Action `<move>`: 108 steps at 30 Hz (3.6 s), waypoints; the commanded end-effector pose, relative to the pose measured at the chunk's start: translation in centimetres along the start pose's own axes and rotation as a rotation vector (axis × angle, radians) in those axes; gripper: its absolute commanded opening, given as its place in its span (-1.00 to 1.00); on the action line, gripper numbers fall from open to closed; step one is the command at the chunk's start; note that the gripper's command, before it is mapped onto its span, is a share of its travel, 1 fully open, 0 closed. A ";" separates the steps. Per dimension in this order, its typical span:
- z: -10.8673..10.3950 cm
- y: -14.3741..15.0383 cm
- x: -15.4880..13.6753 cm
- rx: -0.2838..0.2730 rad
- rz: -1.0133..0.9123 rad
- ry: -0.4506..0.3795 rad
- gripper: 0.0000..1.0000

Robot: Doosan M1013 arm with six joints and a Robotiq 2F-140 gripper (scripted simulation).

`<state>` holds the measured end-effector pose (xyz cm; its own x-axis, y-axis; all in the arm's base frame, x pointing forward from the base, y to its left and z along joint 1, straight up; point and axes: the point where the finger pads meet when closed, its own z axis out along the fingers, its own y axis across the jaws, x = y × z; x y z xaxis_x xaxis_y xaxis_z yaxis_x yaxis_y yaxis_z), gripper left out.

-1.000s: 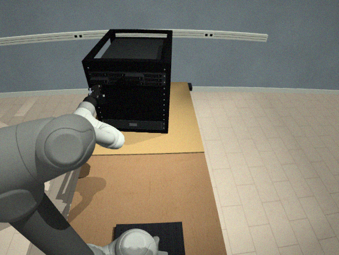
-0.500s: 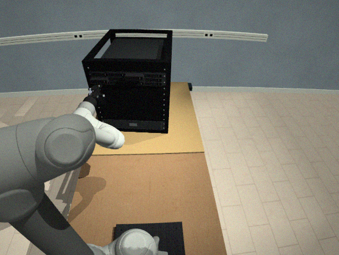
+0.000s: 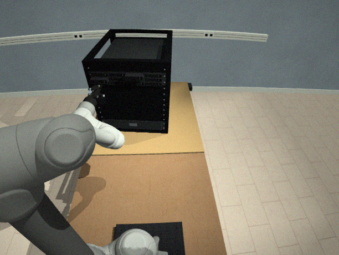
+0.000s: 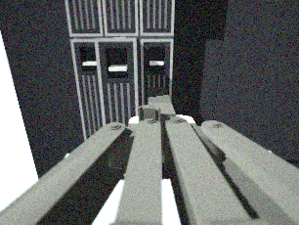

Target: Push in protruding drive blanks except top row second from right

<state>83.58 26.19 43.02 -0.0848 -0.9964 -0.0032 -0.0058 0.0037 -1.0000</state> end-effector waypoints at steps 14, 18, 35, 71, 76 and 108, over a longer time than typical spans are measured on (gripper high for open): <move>-0.8 -0.3 -0.1 0.002 0.002 -0.005 -0.80; -2.9 -0.3 -0.1 0.002 0.002 -0.005 -0.80; -7.9 -0.3 -0.1 0.002 0.002 -0.005 -0.80; -8.5 -2.7 0.3 0.002 0.002 -0.005 -0.80; -8.1 -2.7 0.3 0.002 0.002 -0.005 -0.80; -4.6 -2.8 0.2 0.002 0.002 -0.005 -0.80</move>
<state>78.75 26.18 45.51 -0.0849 -0.9964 -0.0030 -0.0062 0.0035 -1.0000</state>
